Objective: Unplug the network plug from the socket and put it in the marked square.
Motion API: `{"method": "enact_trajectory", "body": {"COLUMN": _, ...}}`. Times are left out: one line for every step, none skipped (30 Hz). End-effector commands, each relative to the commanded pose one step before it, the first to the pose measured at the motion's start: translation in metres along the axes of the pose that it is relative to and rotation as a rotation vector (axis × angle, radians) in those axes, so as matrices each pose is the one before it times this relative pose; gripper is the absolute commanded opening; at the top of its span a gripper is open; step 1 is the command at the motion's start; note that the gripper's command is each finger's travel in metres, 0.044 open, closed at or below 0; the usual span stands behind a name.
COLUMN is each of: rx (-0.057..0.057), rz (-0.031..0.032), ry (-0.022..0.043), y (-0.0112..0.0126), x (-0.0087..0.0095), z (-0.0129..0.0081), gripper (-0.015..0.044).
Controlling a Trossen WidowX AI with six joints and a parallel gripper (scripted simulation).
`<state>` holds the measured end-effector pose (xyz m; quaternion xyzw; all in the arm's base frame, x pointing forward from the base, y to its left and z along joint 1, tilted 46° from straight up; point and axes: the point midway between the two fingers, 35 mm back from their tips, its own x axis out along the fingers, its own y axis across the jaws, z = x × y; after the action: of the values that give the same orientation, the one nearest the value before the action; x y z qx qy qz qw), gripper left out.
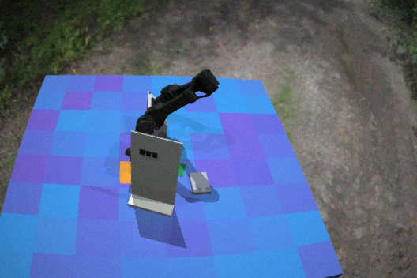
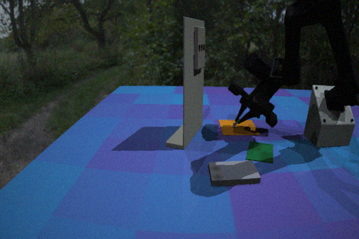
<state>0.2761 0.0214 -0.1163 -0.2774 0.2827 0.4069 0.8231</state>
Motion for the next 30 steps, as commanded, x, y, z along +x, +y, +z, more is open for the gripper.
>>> {"method": "enact_trajectory", "body": {"rx": 0.0000, "rz": 0.00000, "ry": 0.00000, "y": 0.00000, "x": 0.00000, "z": 0.00000, "gripper": 0.0000}}
{"method": "enact_trajectory", "body": {"rx": 0.0000, "rz": 0.00000, "ry": 0.00000, "y": 0.00000, "x": 0.00000, "z": 0.00000, "gripper": 0.0000}}
{"method": "enact_trajectory", "body": {"rx": 0.0000, "rz": 0.00000, "ry": 0.00000, "y": 0.00000, "x": 0.00000, "z": 0.00000, "gripper": 0.0000}}
{"method": "enact_trajectory", "body": {"rx": 0.0000, "rz": 0.00000, "ry": 0.00000, "y": 0.00000, "x": 0.00000, "z": 0.00000, "gripper": 0.0000}}
{"method": "enact_trajectory", "body": {"rx": 0.0000, "rz": 0.00000, "ry": 0.00000, "y": 0.00000, "x": 0.00000, "z": 0.00000, "gripper": 0.0000}}
{"method": "enact_trajectory", "body": {"rx": 0.0000, "rz": 0.00000, "ry": 0.00000, "y": 0.00000, "x": 0.00000, "z": 0.00000, "gripper": 0.0000}}
{"method": "enact_trajectory", "body": {"rx": 0.0000, "rz": 0.00000, "ry": 0.00000, "y": 0.00000, "x": 0.00000, "z": 0.00000, "gripper": 0.0026}}
{"method": "enact_trajectory", "body": {"rx": 0.0000, "rz": 0.00000, "ry": 0.00000, "y": 0.00000, "x": 0.00000, "z": 0.00000, "gripper": 0.0053}}
{"method": "enact_trajectory", "body": {"rx": 0.0000, "rz": 0.00000, "ry": 0.00000, "y": 0.00000, "x": 0.00000, "z": 0.00000, "gripper": 0.0079}}
{"method": "enact_trajectory", "body": {"rx": 0.0000, "rz": 0.00000, "ry": 0.00000, "y": 0.00000, "x": 0.00000, "z": 0.00000, "gripper": 0.0105}}
{"method": "enact_trajectory", "body": {"rx": 0.0000, "rz": 0.00000, "ry": 0.00000, "y": 0.00000, "x": 0.00000, "z": 0.00000, "gripper": 0.0131}}
{"method": "enact_trajectory", "body": {"rx": 0.0000, "rz": 0.00000, "ry": 0.00000, "y": 0.00000, "x": 0.00000, "z": 0.00000, "gripper": 0.0156}}
{"method": "enact_trajectory", "body": {"rx": 0.0000, "rz": 0.00000, "ry": 0.00000, "y": 0.00000, "x": 0.00000, "z": 0.00000, "gripper": 0.0156}}
{"method": "enact_trajectory", "body": {"rx": 0.0000, "rz": 0.00000, "ry": 0.00000, "y": 0.00000, "x": 0.00000, "z": 0.00000, "gripper": 0.0156}}
{"method": "enact_trajectory", "body": {"rx": 0.0000, "rz": 0.00000, "ry": 0.00000, "y": 0.00000, "x": 0.00000, "z": 0.00000, "gripper": 0.0156}}
{"method": "enact_trajectory", "body": {"rx": 0.0000, "rz": 0.00000, "ry": 0.00000, "y": 0.00000, "x": 0.00000, "z": 0.00000, "gripper": 0.0156}}
{"method": "enact_trajectory", "body": {"rx": 0.0000, "rz": 0.00002, "ry": 0.00007, "y": -0.00002, "x": -0.00017, "z": -0.00003, "gripper": 0.0156}}
{"method": "enact_trajectory", "body": {"rx": 0.0001, "rz": 0.00006, "ry": 0.00020, "y": -0.00005, "x": -0.00052, "z": -0.00009, "gripper": 0.0156}}
{"method": "enact_trajectory", "body": {"rx": 0.0001, "rz": 0.00010, "ry": 0.00032, "y": -0.00009, "x": -0.00087, "z": -0.00015, "gripper": 0.0156}}
{"method": "enact_trajectory", "body": {"rx": 0.0002, "rz": 0.00013, "ry": 0.00038, "y": -0.00010, "x": -0.00108, "z": -0.00018, "gripper": 0.0156}}
{"method": "enact_trajectory", "body": {"rx": 0.0002, "rz": 0.00012, "ry": 0.00036, "y": -0.00009, "x": -0.00108, "z": -0.00018, "gripper": 0.0156}}
{"method": "enact_trajectory", "body": {"rx": 0.0002, "rz": 0.00012, "ry": 0.00035, "y": -0.00008, "x": -0.00108, "z": -0.00018, "gripper": 0.0156}}
{"method": "enact_trajectory", "body": {"rx": 0.0002, "rz": 0.00011, "ry": 0.00034, "y": -0.00008, "x": -0.00108, "z": -0.00017, "gripper": 0.0156}}
{"method": "enact_trajectory", "body": {"rx": 0.0002, "rz": 0.00011, "ry": 0.00032, "y": -0.00007, "x": -0.00108, "z": -0.00017, "gripper": 0.0156}}
{"method": "enact_trajectory", "body": {"rx": 0.0002, "rz": 0.00011, "ry": 0.00031, "y": -0.00006, "x": -0.00108, "z": -0.00017, "gripper": 0.0156}}
{"method": "enact_trajectory", "body": {"rx": 0.0002, "rz": 0.00010, "ry": 0.00029, "y": -0.00005, "x": -0.00108, "z": -0.00017, "gripper": 0.0156}}
{"method": "enact_trajectory", "body": {"rx": 0.0002, "rz": 0.00010, "ry": 0.00028, "y": -0.00005, "x": -0.00108, "z": -0.00016, "gripper": 0.0156}}
{"method": "enact_trajectory", "body": {"rx": 0.0002, "rz": 0.00009, "ry": 0.00026, "y": -0.00004, "x": -0.00108, "z": -0.00016, "gripper": 0.0156}}
{"method": "enact_trajectory", "body": {"rx": 0.0002, "rz": 0.00009, "ry": 0.00025, "y": -0.00003, "x": -0.00108, "z": -0.00016, "gripper": 0.0156}}
{"method": "enact_trajectory", "body": {"rx": 0.0002, "rz": 0.00008, "ry": 0.00024, "y": -0.00003, "x": -0.00108, "z": -0.00016, "gripper": 0.0156}}
